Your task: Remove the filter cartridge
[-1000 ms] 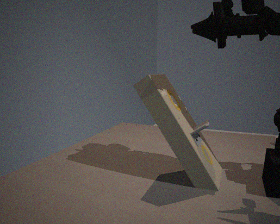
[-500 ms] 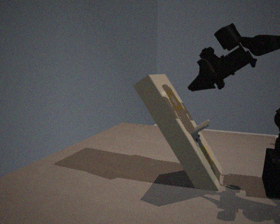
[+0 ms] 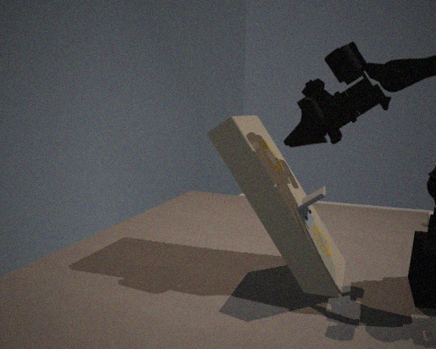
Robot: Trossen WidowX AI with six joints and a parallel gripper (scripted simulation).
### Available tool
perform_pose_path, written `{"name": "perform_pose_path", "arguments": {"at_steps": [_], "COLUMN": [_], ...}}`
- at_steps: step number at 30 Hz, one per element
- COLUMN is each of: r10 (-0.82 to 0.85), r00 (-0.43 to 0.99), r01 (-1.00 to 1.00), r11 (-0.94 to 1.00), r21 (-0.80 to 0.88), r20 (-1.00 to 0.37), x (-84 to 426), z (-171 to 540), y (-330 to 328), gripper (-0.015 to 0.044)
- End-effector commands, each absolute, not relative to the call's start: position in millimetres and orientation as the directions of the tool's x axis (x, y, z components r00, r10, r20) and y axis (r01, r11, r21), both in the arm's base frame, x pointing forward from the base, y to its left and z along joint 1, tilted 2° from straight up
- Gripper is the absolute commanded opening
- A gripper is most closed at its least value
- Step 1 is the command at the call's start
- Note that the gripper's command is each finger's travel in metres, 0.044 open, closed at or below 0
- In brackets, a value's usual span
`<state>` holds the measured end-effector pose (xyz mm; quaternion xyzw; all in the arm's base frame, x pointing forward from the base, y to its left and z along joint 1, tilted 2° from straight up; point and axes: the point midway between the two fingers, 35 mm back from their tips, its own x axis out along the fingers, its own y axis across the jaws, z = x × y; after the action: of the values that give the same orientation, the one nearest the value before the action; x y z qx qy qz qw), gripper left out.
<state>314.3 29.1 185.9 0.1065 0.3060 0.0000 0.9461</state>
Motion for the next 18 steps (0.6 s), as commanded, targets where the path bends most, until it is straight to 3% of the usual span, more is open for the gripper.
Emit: {"name": "perform_pose_path", "arguments": {"at_steps": [1,18], "r10": [0.07,0.07], "r00": [0.809,0.81], "r01": [0.059,0.059], "r11": [0.978,0.978], "r21": [0.199,0.199], "r20": [-0.584,-0.582], "x": [319,340], "z": [181,164], "y": [30,32], "gripper": [0.0116,0.0116]}}
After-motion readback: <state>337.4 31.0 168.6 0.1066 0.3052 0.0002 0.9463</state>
